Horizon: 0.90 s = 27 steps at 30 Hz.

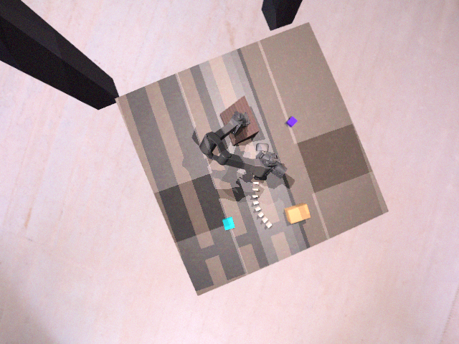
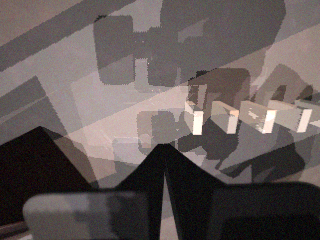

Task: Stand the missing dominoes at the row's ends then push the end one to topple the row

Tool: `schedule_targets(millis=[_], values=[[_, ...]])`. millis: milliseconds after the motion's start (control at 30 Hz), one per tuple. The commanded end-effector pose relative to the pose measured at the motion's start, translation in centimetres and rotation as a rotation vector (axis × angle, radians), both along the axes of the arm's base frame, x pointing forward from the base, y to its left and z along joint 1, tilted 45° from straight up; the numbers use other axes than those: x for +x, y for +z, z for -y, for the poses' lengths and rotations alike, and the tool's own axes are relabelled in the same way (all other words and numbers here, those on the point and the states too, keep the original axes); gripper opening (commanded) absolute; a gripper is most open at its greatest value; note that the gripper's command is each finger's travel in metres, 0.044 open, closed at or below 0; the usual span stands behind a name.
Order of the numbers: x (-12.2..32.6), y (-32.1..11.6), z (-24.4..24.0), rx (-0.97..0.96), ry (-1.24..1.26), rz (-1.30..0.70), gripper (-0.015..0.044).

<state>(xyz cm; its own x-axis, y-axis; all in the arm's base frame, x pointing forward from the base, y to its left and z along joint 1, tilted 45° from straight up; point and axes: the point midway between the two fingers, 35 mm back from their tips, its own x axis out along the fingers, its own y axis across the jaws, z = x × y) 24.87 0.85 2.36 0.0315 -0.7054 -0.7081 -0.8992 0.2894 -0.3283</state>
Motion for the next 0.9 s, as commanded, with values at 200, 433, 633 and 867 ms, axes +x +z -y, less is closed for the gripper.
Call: schedule_targets(millis=[200,433,633,867], values=[[0.0,0.0,0.0,-0.003,0.005,-0.002,0.0000],[0.0,0.0,0.0,-0.003,0.005,-0.002,0.0000],[0.0,0.0,0.0,-0.003,0.005,-0.002,0.0000],[0.4,-5.0,5.0,-0.003,0.006,-0.001,0.0000]])
